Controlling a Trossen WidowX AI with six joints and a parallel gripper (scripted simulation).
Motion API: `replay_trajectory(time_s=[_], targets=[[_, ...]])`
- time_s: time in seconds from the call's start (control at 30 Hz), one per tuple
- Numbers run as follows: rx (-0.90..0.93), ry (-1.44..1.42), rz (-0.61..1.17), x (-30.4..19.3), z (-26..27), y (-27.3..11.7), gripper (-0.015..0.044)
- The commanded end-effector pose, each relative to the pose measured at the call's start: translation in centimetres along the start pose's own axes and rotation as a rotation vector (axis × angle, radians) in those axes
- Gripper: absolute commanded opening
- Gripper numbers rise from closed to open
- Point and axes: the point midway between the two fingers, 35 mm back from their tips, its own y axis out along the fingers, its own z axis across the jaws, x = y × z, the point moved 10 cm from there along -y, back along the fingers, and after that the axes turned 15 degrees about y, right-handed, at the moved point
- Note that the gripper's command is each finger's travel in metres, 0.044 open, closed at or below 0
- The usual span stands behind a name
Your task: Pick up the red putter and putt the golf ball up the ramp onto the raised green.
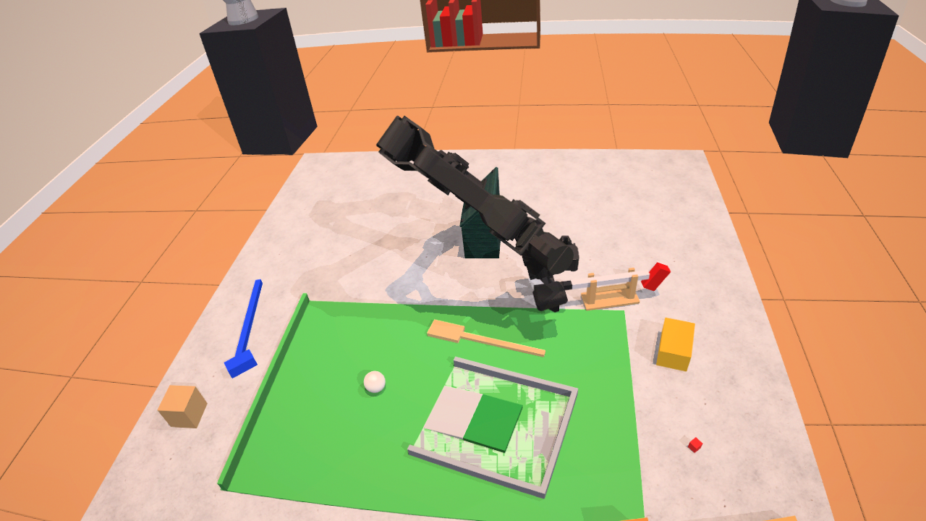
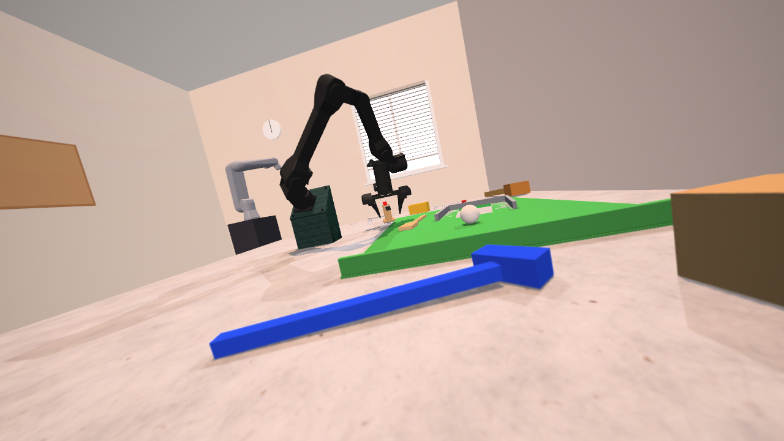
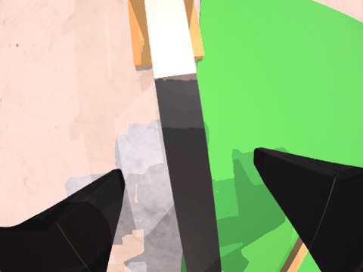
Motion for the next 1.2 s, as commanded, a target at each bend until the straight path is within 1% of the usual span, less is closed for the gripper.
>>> replay_trajectory(time_s=[0.0, 0.3, 0.53, 0.63, 0.73, 1.0, 1.17], targets=[[-0.001, 0.001, -0.001, 0.0, 0.0, 0.0, 0.0282], [-0.001, 0.001, -0.001, 0.0, 0.0, 0.0, 0.0046], [-0.001, 0.001, -0.001, 0.0, 0.0, 0.0, 0.0000], [0.000, 0.001, -0.002, 0.3, -0.1, -0.8, 0.0000], [0.000, 0.000, -0.004, 0.9, -0.2, -2.5, 0.0000], [0.002, -0.001, -0.006, 2.5, 0.6, -9.2, 0.0000], [0.002, -0.001, -0.006, 2.6, 0.7, -9.8, 0.0000]])
